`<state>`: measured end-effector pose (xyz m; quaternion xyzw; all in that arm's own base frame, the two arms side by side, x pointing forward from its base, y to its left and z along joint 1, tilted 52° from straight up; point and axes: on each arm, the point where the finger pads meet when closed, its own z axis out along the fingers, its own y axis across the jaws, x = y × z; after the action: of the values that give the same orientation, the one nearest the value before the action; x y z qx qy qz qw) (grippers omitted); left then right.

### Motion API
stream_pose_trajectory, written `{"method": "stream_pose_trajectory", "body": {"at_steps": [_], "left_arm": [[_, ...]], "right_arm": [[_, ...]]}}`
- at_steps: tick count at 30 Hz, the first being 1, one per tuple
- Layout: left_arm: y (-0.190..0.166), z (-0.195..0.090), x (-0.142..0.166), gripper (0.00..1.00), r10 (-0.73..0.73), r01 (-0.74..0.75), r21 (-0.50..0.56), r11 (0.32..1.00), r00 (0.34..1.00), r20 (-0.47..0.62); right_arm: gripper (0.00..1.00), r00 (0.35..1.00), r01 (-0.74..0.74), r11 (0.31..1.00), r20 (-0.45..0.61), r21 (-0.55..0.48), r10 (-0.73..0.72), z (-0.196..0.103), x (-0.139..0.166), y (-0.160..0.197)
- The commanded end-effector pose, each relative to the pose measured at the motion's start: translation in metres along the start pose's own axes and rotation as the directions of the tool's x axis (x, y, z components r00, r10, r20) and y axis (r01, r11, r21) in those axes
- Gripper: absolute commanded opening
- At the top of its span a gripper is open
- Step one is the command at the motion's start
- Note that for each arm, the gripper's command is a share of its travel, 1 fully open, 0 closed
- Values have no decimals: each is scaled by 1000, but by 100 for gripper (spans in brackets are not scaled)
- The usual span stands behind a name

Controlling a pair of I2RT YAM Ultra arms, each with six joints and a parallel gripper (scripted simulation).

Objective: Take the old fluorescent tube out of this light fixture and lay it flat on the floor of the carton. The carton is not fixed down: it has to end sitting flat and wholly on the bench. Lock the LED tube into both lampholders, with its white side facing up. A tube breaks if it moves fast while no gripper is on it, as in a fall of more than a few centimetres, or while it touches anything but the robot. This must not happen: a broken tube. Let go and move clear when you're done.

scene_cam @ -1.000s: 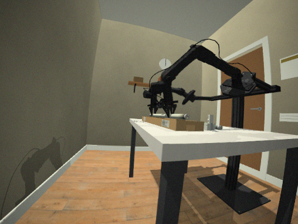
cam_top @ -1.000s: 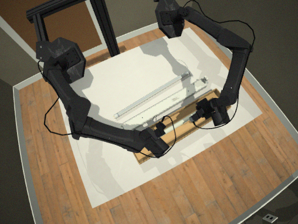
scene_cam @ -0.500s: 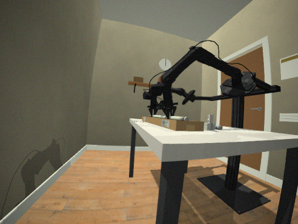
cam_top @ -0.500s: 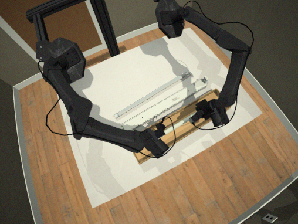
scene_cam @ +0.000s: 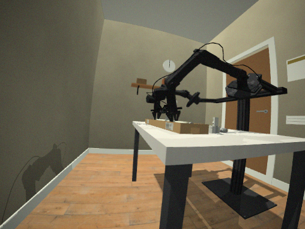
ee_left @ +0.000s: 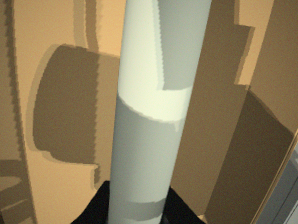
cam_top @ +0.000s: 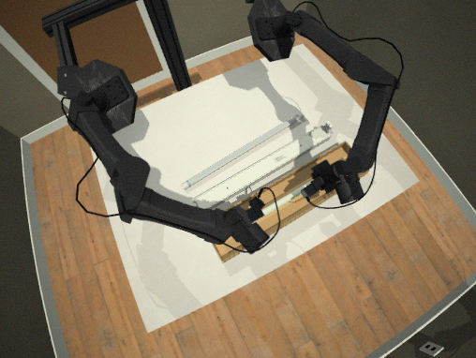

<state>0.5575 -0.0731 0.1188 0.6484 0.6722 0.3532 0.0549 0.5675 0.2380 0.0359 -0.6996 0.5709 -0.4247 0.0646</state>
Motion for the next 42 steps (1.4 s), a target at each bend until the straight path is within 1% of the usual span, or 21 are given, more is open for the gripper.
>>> {"method": "stream_pose_trajectory", "body": {"at_steps": [1,4,5,7,8,9,10,11,14,16,17,19,21,22,24,25,26,27,42], "left_arm": [[11,-9,-17,11,8,-7,-33,999,999,52],[13,-9,-16,11,6,-4,-38,999,999,52],[12,-14,-13,11,8,-6,-32,999,999,51],[12,-14,-13,11,8,-6,-32,999,999,51],[13,-5,-16,11,6,-4,-36,999,999,51],[12,-1,-19,11,9,-8,-33,999,999,51],[13,-2,-18,11,8,-6,-36,999,999,52],[13,-1,-18,11,7,-5,-35,999,999,52],[14,-2,-16,11,9,-8,-34,999,999,51],[15,3,-16,11,6,-4,-37,999,999,51],[14,5,-17,11,7,-5,-34,999,999,51],[15,7,-17,11,6,-4,-35,999,999,50],[17,6,-16,11,4,-2,-40,999,999,50],[18,-4,-12,11,-3,5,-40,999,999,51],[18,-4,-12,11,-3,5,-40,999,999,51],[21,-5,-9,11,-8,10,-48,999,999,50],[23,-9,-9,11,-10,13,-53,999,999,52],[24,-10,-9,32,-12,15,-56,998,998,54],[24,-10,-9,32,-12,16,-56,998,998,54]], "right_arm": [[11,999,-14,1000,32,10,14,8,-10,-3],[11,999,2,1000,42,19,-3,3,-20,-3],[11,999,14,1000,39,-2,-14,1,-20,3],[11,999,14,1000,39,-2,-14,1,-20,3],[11,999,4,1000,41,16,-5,5,-19,-3],[11,999,-4,1000,39,19,4,9,-17,-4],[11,999,-16,1000,29,10,15,16,-7,-4],[11,999,3,1000,34,6,-3,12,-13,-1],[11,999,-2,1000,45,26,1,9,-22,-5],[11,999,2,1000,47,27,-4,10,-23,-5],[11,999,-2,1000,33,8,2,20,-12,-2],[11,1000,-1,1000,28,-2,1,25,-9,0],[11,999,11,1000,37,8,-11,19,-17,-1],[11,999,13,1000,39,0,-13,16,-20,2],[11,999,13,1000,39,0,-13,16,-20,2],[11,999,-3,1000,40,17,2,16,-21,-2],[11,999,-2,1000,42,22,1,17,-26,-1],[11,999,6,1000,42,14,-7,17,-26,1],[11,999,14,1000,41,7,-14,17,-25,3]]}}
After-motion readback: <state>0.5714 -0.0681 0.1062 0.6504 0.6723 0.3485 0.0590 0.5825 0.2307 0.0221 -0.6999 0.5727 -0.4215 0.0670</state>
